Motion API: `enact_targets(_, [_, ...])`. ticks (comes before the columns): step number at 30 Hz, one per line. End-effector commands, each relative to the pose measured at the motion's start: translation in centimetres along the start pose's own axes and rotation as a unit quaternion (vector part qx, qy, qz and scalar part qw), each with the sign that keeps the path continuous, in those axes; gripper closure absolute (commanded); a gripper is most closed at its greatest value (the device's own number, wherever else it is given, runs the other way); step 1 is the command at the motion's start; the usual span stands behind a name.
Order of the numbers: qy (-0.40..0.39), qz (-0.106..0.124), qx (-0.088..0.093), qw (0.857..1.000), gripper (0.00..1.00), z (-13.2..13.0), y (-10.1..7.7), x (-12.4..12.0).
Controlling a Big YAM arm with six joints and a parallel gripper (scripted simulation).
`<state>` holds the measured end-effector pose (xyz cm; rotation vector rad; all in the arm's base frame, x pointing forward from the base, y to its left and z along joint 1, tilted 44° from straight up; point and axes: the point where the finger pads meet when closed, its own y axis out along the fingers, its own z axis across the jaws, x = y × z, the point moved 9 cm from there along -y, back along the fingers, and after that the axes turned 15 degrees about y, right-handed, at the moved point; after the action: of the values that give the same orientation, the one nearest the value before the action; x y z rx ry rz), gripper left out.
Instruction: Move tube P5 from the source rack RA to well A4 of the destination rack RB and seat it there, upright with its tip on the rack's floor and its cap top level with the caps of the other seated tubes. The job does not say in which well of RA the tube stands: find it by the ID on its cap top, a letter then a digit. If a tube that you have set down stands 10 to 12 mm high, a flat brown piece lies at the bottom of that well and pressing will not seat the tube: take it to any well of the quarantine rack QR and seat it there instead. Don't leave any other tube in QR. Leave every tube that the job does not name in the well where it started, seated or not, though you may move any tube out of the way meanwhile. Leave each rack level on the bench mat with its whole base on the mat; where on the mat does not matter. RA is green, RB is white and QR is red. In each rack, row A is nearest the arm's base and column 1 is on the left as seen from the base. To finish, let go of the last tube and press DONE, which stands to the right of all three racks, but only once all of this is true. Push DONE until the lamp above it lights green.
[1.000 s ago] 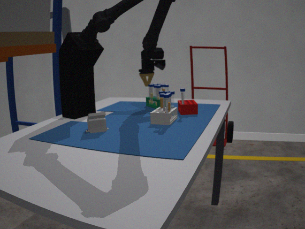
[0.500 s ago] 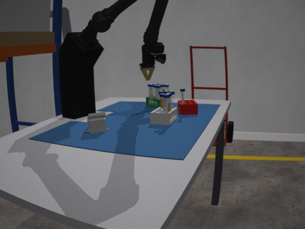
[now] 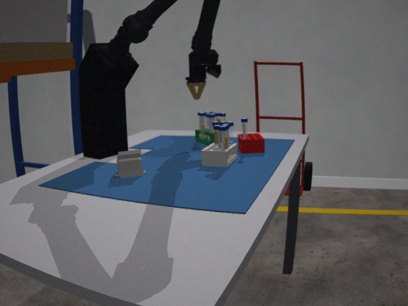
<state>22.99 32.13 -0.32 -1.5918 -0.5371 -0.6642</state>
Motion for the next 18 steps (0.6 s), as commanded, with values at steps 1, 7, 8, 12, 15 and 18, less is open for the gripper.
enact_targets(1, [0.009, -0.005, 0.012, 1.0, 0.7, 0.4, -1.7, 0.2])
enact_targets(7, [-0.036, -0.004, 0.005, 0.999, 1.0, -0.5, -0.7, 1.8])
enact_targets(8, [-0.05, -0.005, 0.007, 0.999, 1.0, -0.6, -0.7, 2.1])
enact_targets(12, [-0.115, -0.007, 0.008, 0.993, 1.0, -1.1, -0.5, 3.1])
enact_targets(15, [-0.138, -0.007, 0.007, 0.99, 1.0, -1.6, -0.4, 3.9])
enact_targets(18, [-0.139, -0.007, 0.007, 0.99, 1.0, -2.1, -0.3, 4.7])
